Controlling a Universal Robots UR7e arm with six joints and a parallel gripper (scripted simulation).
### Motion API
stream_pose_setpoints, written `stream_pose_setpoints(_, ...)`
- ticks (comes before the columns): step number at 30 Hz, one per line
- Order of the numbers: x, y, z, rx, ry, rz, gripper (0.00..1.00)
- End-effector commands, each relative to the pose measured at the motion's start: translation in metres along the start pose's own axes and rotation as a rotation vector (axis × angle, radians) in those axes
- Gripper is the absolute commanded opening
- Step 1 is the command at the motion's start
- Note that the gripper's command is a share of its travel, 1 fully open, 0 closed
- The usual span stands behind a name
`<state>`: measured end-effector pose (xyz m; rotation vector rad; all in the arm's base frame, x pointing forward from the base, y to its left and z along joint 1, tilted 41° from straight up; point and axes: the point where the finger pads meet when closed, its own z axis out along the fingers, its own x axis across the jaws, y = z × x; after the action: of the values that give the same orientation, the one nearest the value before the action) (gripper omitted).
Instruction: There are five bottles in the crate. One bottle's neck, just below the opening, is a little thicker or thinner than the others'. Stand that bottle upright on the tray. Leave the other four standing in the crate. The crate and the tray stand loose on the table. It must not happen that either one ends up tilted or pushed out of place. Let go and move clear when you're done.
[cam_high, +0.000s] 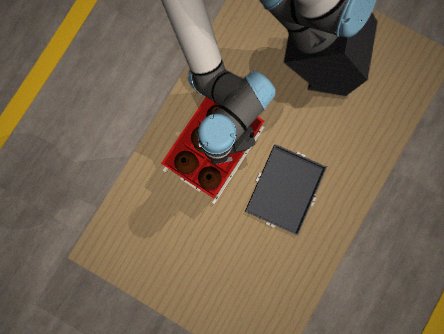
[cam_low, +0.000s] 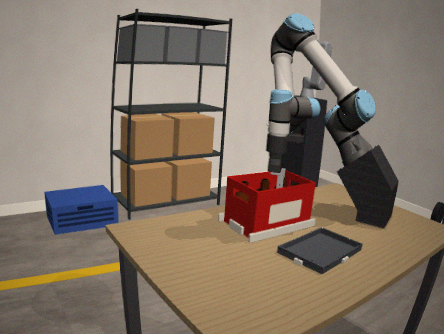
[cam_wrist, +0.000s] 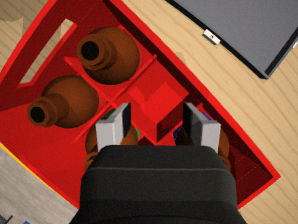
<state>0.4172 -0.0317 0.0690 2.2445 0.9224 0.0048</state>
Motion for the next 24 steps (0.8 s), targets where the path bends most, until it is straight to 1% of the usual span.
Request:
stream_pose_setpoints(1,0.0002,0.0003,0.0045,-0.001,0.001,0.0,1.0)
stream_pose_setpoints(14,0.0002,0.0003,0.0123,-0.001,0.001,0.0,1.0)
stream_pose_setpoints(24,0.0002,0.0003,0.0137,-0.001,0.001,0.0,1.0)
